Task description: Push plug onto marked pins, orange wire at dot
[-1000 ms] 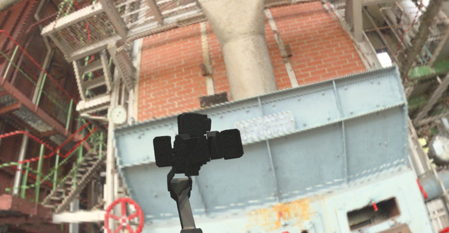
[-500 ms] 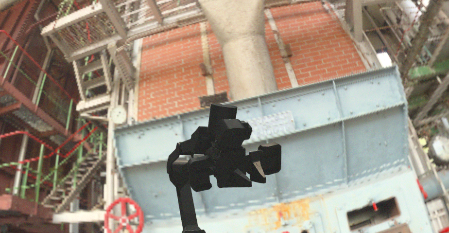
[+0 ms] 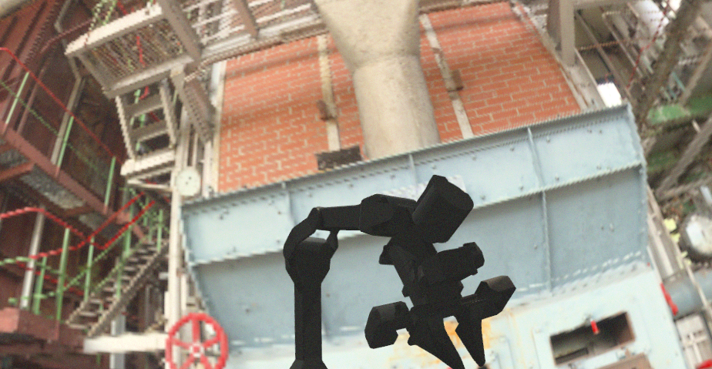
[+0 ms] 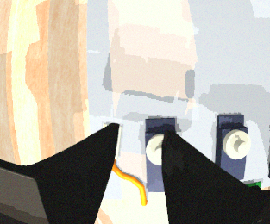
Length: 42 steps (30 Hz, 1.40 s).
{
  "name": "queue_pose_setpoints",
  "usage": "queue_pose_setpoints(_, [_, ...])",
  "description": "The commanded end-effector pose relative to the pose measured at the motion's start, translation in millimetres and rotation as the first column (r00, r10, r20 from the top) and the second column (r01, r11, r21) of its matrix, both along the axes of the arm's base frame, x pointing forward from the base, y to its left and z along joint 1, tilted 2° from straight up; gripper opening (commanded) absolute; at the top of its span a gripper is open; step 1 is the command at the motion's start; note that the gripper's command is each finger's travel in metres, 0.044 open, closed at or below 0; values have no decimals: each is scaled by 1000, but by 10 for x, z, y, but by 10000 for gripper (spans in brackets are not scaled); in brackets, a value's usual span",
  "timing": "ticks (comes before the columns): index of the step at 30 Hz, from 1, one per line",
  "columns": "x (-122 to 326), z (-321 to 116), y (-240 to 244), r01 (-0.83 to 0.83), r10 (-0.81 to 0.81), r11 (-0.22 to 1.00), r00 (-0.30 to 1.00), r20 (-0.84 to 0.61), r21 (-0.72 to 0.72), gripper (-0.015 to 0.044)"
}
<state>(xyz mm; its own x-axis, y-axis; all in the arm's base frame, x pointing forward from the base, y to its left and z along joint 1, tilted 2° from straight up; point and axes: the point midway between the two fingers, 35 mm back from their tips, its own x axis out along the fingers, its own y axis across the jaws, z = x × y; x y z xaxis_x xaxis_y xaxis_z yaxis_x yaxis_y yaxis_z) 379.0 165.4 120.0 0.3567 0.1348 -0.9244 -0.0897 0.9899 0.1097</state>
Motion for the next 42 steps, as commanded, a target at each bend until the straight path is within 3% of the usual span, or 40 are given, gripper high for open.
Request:
queue_pose_setpoints(1, [-87, -207, 155, -8, 3, 999, 993, -116, -50, 115])
queue_pose_setpoints(8, [-286, -539, 363, -38, -6, 989, 955, -295, -140, 115])
queue_pose_setpoints(34, [-269, -948, 365, -39, -6, 989, 954, -300, -143, 115])
queue_pose_setpoints(37, [-269, -948, 365, -39, -6, 989, 954, -300, -143, 36])
queue_pose_setpoints(42, [-269, -948, 365, -39, -6, 989, 954, -300, -143, 3])
